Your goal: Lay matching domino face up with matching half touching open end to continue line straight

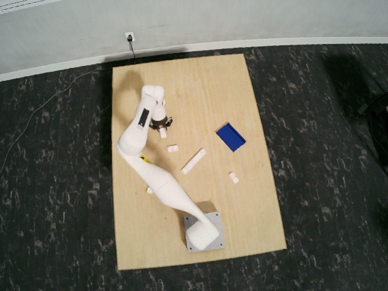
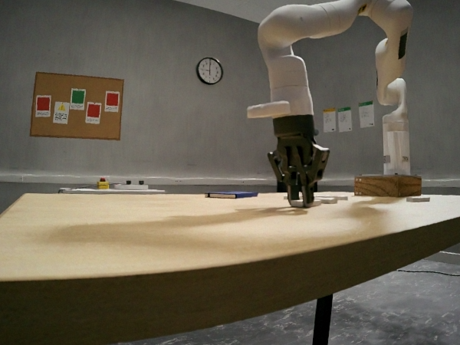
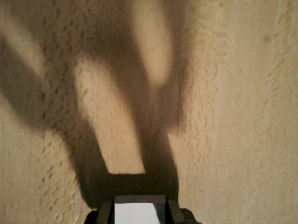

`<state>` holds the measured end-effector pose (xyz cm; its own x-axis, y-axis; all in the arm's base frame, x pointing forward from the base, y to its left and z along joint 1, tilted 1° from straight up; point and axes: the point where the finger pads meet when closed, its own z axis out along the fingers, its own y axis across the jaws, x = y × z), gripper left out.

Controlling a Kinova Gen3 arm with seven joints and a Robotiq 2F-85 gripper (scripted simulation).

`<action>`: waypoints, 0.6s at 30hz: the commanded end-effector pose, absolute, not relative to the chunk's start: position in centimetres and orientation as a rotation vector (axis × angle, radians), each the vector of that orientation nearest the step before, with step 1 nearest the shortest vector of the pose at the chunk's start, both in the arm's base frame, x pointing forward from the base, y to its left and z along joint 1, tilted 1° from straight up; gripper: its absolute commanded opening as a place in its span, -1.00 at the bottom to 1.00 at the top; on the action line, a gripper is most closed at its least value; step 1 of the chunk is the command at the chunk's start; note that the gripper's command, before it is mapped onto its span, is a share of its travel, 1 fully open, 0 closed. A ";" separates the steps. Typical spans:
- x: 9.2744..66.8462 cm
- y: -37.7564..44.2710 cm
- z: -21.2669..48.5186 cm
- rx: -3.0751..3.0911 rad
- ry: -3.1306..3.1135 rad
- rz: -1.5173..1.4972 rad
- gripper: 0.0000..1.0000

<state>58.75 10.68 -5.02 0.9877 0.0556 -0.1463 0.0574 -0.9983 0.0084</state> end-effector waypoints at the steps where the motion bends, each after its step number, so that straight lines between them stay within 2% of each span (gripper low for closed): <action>1: 58.8 10.7 -4.7 3.120 0.089 -0.226 -0.38; 18: 58.9 10.7 2.6 3.120 0.089 -0.226 -0.38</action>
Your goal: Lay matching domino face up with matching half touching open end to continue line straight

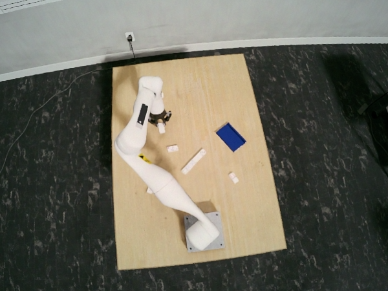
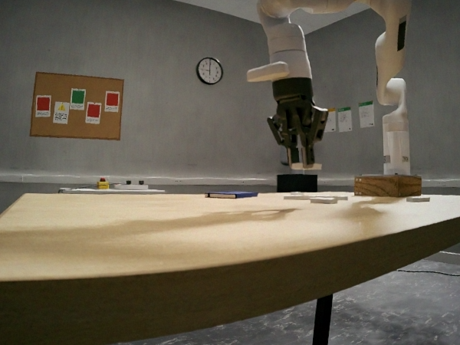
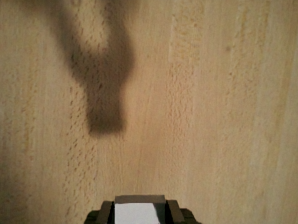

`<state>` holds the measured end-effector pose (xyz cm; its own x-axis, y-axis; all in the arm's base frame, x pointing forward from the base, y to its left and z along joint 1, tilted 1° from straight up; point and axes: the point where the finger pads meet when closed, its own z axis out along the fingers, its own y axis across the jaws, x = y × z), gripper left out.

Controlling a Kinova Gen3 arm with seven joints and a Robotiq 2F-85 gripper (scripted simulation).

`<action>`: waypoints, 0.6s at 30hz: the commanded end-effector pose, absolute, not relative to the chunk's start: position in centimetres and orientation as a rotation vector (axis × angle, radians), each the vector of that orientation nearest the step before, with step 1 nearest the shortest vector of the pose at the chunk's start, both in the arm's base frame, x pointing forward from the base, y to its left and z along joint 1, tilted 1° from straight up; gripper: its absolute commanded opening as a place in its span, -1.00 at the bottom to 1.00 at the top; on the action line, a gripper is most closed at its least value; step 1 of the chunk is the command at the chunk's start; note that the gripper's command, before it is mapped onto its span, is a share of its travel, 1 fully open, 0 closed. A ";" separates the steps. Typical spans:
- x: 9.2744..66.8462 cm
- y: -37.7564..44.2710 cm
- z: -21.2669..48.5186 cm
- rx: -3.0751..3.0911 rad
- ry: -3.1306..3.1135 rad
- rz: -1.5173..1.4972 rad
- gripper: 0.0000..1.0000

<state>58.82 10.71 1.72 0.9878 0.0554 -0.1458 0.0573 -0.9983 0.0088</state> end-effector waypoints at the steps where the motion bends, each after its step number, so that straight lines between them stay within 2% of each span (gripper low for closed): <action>1: 58.9 10.7 2.6 3.120 0.089 -0.226 -0.38; 9: 58.9 10.8 6.1 3.120 0.089 -0.226 -0.38; 18: 58.9 10.8 7.0 3.120 0.089 -0.226 -0.38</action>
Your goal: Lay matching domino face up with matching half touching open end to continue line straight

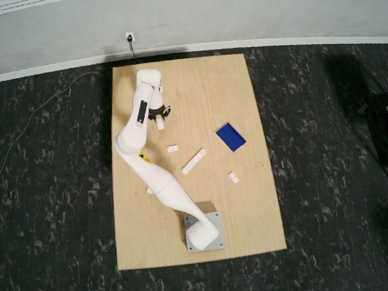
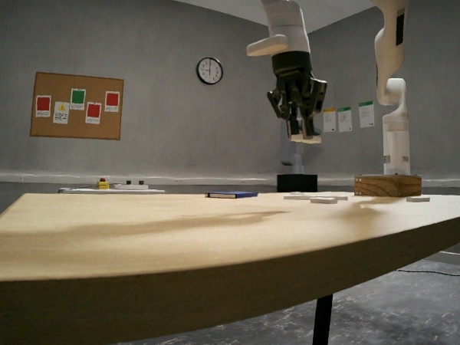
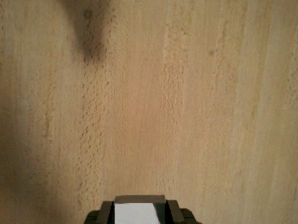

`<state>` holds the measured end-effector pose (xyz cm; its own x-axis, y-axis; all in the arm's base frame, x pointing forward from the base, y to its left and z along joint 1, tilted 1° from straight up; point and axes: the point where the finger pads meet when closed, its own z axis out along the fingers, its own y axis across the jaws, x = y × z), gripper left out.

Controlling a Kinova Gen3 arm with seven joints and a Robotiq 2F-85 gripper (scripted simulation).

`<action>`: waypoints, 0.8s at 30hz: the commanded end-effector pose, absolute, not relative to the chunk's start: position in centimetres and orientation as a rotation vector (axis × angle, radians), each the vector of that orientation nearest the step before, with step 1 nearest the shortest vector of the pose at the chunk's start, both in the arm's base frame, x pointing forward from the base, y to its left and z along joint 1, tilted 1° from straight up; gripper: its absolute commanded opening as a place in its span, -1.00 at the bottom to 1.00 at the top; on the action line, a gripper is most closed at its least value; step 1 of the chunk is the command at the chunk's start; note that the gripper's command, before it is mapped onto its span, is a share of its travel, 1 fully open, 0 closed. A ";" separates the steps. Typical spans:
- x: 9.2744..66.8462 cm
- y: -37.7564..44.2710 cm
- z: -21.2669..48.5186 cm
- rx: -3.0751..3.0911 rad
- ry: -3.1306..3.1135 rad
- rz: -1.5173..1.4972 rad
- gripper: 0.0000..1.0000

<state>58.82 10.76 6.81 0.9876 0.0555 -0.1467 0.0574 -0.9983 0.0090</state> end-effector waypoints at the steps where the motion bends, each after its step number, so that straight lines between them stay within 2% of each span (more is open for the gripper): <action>1: 58.9 10.8 7.0 3.120 0.089 -0.226 -0.38; 24: 58.9 10.8 6.9 3.115 0.075 -0.199 -0.38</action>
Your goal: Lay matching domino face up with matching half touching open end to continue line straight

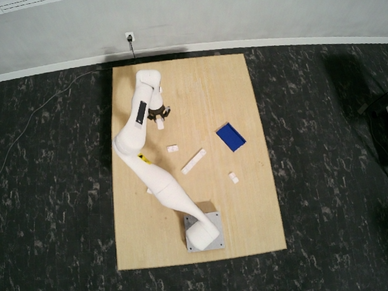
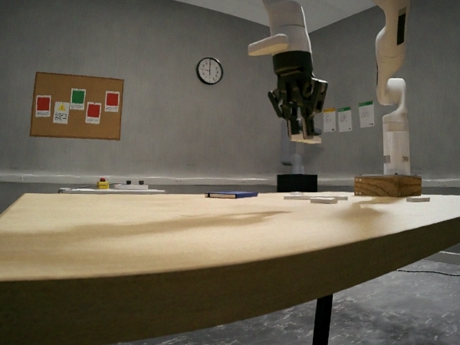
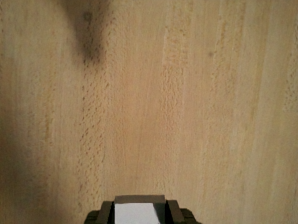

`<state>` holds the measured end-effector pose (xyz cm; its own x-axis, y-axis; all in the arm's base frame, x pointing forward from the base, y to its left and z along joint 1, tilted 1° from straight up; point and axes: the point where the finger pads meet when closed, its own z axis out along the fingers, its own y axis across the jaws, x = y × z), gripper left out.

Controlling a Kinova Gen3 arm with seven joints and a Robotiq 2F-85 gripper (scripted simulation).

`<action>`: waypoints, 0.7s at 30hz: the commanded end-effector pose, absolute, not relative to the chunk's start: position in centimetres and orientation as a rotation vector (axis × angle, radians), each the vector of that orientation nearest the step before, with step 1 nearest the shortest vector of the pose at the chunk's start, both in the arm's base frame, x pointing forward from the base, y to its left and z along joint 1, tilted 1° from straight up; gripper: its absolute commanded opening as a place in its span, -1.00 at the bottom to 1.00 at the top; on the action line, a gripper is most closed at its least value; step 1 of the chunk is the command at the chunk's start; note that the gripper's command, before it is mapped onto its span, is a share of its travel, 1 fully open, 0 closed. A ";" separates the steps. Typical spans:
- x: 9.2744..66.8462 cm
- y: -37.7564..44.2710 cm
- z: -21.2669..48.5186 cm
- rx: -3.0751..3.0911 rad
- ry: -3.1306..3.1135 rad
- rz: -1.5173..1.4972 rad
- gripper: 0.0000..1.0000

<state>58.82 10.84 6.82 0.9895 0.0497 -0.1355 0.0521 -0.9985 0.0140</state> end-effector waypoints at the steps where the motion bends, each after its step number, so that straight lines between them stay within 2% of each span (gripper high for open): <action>1: 58.9 10.9 6.9 3.114 0.071 -0.192 -0.38; 11: 58.8 10.9 6.9 3.094 0.023 -0.100 -0.38; 21: 58.5 11.0 7.0 3.031 -0.093 0.118 -0.38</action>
